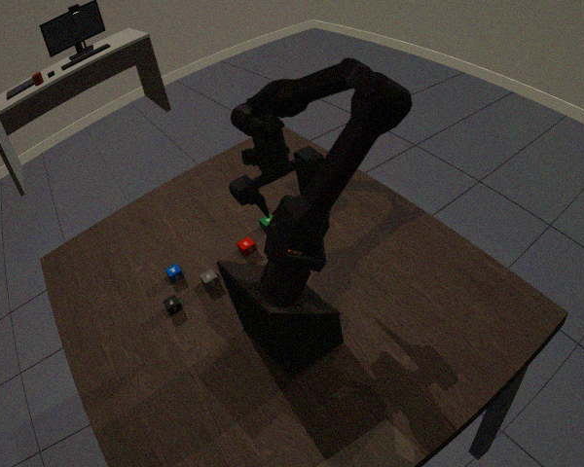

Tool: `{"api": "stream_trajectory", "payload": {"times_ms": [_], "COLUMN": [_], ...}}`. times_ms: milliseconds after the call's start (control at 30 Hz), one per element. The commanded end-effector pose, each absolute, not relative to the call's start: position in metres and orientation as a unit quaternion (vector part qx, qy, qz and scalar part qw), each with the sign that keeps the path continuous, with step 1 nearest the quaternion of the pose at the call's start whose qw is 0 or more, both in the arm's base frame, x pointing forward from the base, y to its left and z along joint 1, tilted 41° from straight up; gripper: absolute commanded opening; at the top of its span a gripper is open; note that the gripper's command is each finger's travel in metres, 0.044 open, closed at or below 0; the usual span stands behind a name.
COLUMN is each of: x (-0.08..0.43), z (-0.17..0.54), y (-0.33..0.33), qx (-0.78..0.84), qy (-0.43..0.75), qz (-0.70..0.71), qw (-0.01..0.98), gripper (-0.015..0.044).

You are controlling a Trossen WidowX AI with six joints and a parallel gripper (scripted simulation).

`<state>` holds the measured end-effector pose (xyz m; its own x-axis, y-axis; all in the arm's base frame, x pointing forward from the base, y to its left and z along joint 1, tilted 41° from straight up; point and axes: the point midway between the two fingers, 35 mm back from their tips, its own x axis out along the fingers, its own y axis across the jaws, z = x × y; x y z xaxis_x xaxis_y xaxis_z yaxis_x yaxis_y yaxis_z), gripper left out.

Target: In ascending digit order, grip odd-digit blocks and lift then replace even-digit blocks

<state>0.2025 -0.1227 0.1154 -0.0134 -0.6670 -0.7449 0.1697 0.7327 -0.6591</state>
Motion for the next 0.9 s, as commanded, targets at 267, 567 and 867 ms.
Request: {"api": "stream_trajectory", "payload": {"times_ms": [267, 567, 867], "x": [0.204, 0.204, 0.234], "z": [0.11, 0.11, 0.089], "y": [-0.117, -0.117, -0.091], "qx": [-0.221, -0.221, -0.215], "qy": [0.654, 0.654, 0.655], "qz": [-0.28, -0.28, -0.273], "qw": [0.667, 0.667, 0.671], "gripper": [0.04, 0.04, 0.04]}}
